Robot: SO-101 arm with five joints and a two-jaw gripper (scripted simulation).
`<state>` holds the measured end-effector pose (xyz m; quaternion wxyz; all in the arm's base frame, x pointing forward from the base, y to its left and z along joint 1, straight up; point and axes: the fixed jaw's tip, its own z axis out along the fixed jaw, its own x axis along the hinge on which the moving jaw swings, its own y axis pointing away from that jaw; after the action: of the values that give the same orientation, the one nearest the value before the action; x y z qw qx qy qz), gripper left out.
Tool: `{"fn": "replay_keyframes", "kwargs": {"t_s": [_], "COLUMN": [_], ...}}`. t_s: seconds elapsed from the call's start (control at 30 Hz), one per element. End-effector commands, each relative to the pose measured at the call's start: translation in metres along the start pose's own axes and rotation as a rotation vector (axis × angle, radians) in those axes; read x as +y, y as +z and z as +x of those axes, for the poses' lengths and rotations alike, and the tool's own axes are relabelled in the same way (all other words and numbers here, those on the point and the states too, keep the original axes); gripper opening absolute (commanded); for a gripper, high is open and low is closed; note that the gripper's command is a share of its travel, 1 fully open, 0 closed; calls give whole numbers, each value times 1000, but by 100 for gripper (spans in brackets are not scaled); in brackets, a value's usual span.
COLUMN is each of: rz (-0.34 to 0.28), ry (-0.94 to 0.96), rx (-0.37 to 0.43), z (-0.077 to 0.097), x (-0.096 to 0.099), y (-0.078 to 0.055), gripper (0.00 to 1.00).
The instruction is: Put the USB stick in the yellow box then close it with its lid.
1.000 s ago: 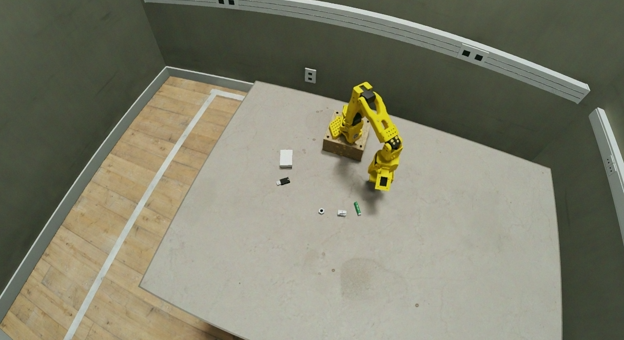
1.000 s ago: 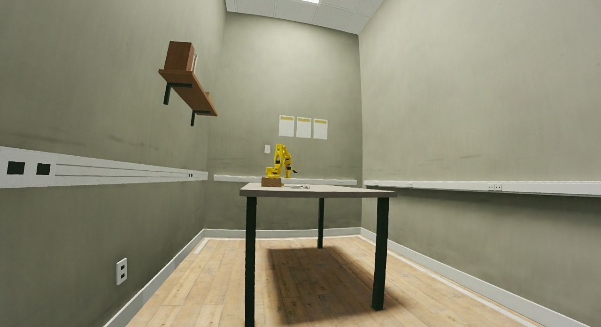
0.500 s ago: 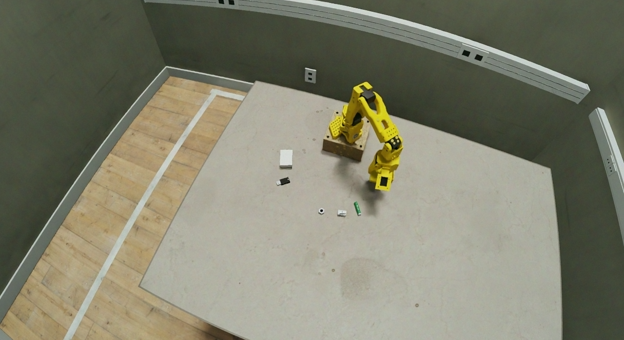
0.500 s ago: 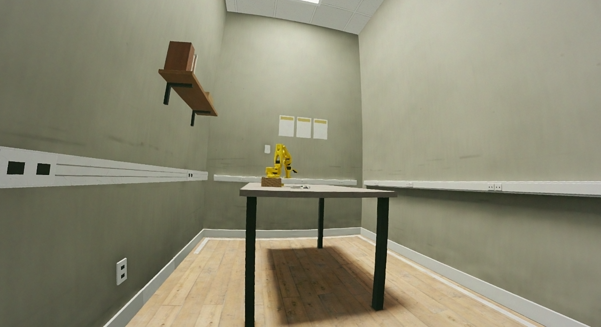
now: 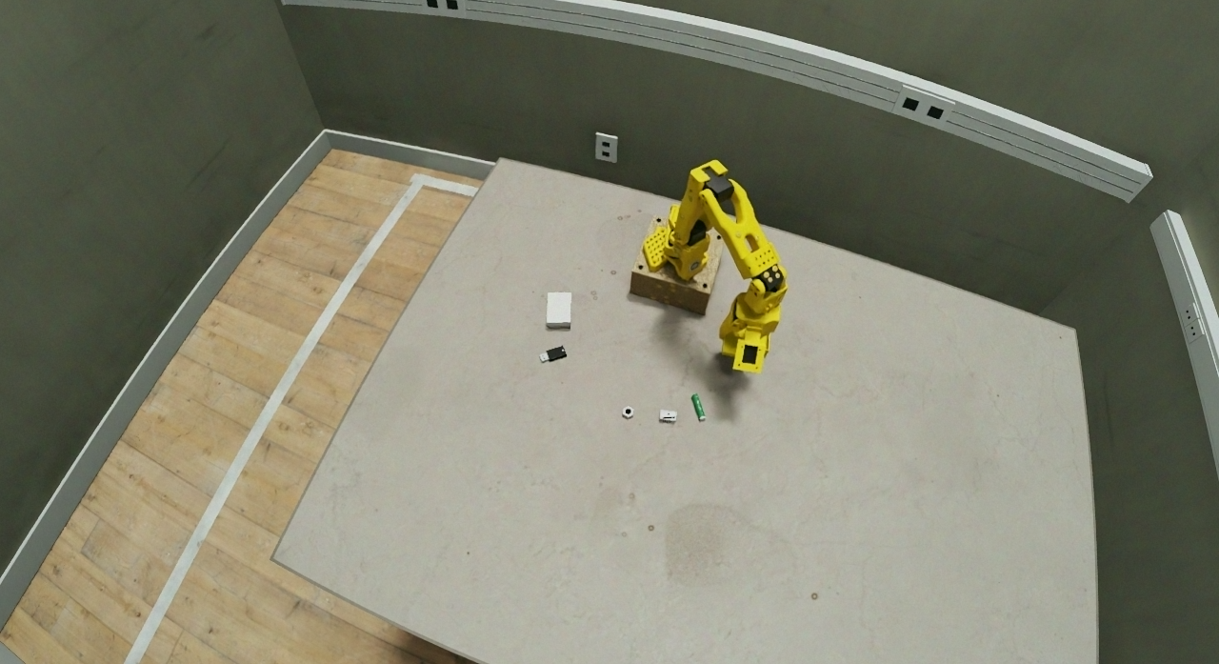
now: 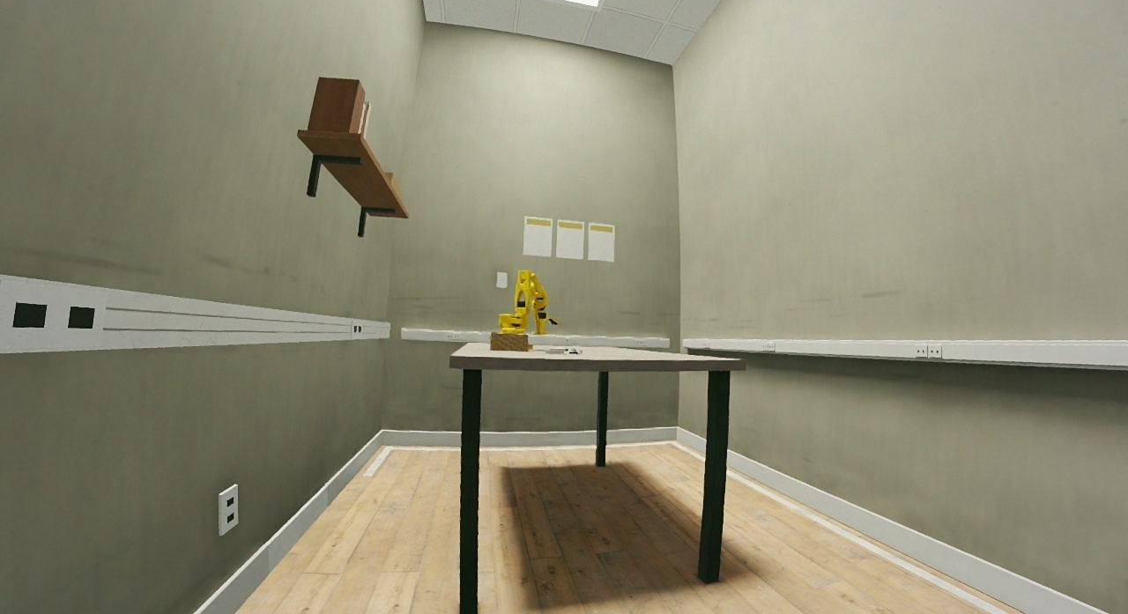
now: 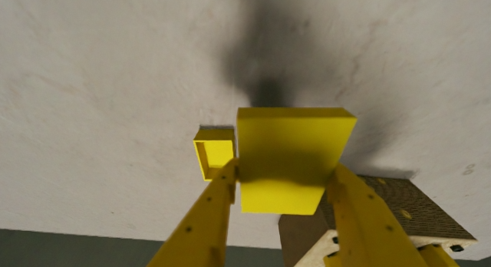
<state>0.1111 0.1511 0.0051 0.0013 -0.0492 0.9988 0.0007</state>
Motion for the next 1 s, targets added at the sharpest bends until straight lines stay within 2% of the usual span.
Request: {"fn": "replay_keyframes", "kwargs": {"t_s": [0.0,0.33,0.97], "rz": [-4,-4,-4], "ry": [-3,-3,-3], "rx": [-3,-3,-3], "z": [-2,-3,-4], "x": [0,1,2], "y": [0,7,37], "gripper": [22,22,22]}}
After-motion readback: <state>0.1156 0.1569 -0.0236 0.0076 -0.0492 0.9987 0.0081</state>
